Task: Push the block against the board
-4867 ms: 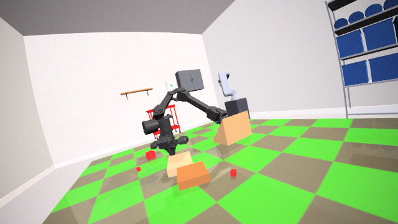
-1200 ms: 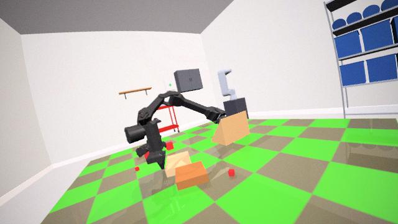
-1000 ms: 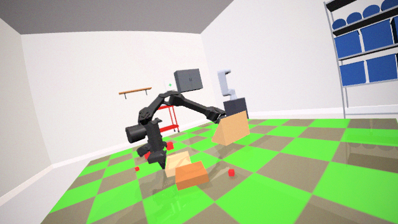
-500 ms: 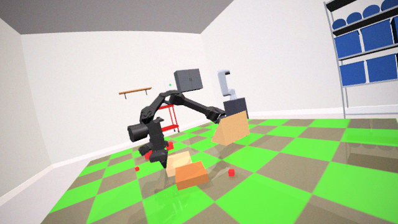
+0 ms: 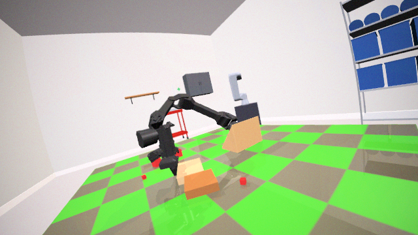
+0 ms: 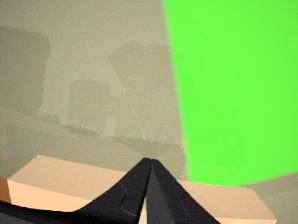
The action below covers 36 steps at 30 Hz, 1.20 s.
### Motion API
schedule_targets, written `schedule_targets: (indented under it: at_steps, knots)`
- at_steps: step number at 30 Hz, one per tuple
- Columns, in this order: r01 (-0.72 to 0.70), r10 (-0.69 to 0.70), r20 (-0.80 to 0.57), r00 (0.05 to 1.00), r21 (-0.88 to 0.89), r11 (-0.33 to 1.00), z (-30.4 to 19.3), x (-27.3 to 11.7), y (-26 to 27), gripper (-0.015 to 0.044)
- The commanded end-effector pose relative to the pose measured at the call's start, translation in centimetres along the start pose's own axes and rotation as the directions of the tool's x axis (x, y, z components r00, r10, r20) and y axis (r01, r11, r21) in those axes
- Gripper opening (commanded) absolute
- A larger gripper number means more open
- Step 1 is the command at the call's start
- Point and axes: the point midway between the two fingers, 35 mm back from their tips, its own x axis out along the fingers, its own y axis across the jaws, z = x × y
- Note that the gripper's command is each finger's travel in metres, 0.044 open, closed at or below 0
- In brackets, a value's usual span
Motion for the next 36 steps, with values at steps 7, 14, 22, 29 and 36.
schedule_targets:
  at_steps: [7, 14, 22, 29, 36]
  knots:
    - [0.001, -0.001, -0.011, 1.000, -0.003, 1.000, -1.1, 0.2, 0.0, 0.0000]
    - [0.001, -0.001, -0.011, 1.000, -0.003, 1.000, -1.6, 0.2, 0.0, 0.0000]
    - [0.001, -0.001, -0.011, 1.000, -0.003, 1.000, -2.2, 0.2, 0.0, 0.0000]
    - [0.001, -0.002, -0.012, 1.000, -0.003, 1.000, -2.7, 0.2, -0.1, 0.0000]
    - [0.002, -0.002, -0.012, 1.000, -0.003, 1.000, -3.3, 0.2, -0.1, 0.0000]
